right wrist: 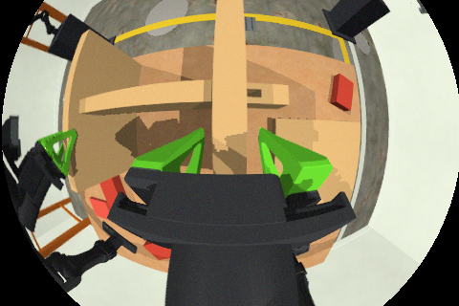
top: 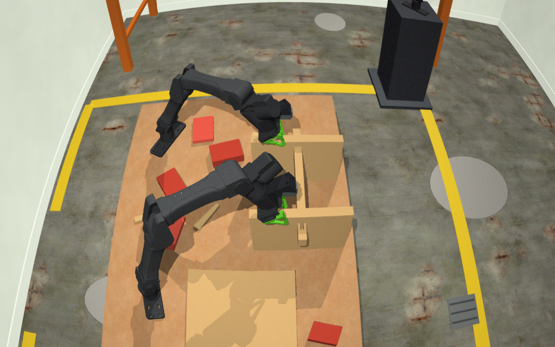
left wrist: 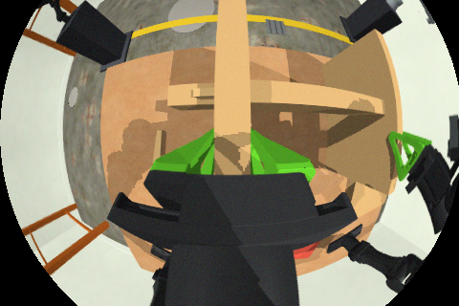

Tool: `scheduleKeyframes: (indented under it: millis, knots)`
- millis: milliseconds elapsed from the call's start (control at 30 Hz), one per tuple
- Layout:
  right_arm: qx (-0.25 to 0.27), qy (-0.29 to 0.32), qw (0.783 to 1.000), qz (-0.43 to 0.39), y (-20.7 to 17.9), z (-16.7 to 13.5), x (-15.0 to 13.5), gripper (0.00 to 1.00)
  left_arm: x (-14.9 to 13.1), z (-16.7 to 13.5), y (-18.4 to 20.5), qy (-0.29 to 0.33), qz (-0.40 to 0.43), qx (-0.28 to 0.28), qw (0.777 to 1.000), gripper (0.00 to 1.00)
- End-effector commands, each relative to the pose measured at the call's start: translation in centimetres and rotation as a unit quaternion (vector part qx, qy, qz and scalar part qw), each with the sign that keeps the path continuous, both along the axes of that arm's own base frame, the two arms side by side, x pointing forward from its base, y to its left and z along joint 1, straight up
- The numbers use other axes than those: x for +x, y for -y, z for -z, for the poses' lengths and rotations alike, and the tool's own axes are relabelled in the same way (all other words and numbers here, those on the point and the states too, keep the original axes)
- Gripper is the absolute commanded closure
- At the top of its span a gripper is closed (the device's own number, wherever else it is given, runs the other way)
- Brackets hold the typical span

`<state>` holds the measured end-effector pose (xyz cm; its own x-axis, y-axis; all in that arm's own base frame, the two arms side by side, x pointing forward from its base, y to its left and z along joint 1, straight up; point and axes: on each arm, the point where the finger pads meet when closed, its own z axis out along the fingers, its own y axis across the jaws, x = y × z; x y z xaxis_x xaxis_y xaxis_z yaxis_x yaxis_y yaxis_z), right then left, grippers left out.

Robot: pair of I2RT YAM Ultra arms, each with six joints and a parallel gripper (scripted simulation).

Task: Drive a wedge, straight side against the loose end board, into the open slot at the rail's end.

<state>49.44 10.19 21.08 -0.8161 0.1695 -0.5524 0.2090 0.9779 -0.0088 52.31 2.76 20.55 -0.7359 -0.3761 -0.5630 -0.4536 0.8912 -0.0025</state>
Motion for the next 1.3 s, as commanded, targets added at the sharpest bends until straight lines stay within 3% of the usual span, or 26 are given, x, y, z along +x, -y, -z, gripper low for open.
scheduleKeyframes:
  millis: [0, 300, 333, 833, 1200, 1233, 1267]
  knots:
    - [0.003, 0.019, 1.0, 0.01, 0.6, -0.8, 0.1, 0.42, 0.7, -4.4, -0.2, 0.06, 0.0, 0.005, 0.998, 1.0]
    - [0.004, 0.024, 1.0, 0.011, 0.6, -0.5, 0.2, 0.42, 0.7, -4.4, -0.2, 0.06, 0.0, 0.005, 0.998, 1.0]
    - [0.004, 0.022, 1.0, 0.011, 0.7, -0.4, 0.0, 1.0, 0.7, -4.4, -0.2, 0.06, 0.0, 0.005, 0.998, 1.0]
    - [0.005, 0.029, 1.0, 0.01, 0.6, -1.0, 0.2, 1.0, 0.7, -4.4, -0.2, 0.06, 0.0, 0.005, 0.998, 1.0]
    - [0.005, 0.029, 1.0, 0.01, 0.6, -1.0, 0.2, 1.0, 2.2, -5.2, 4.5, 0.091, 0.054, -0.042, 0.993, 1.0]
    - [0.005, 0.029, 1.0, 0.01, 0.6, -1.0, 0.2, 1.0, 2.7, -2.4, 5.1, 0.063, 0.048, -0.049, 0.996, 1.0]
    - [0.005, 0.029, 1.0, 0.01, 0.6, -1.0, 0.2, 1.0, 3.1, -3.0, 5.5, 0.074, 0.059, -0.052, 0.994, 1.0]
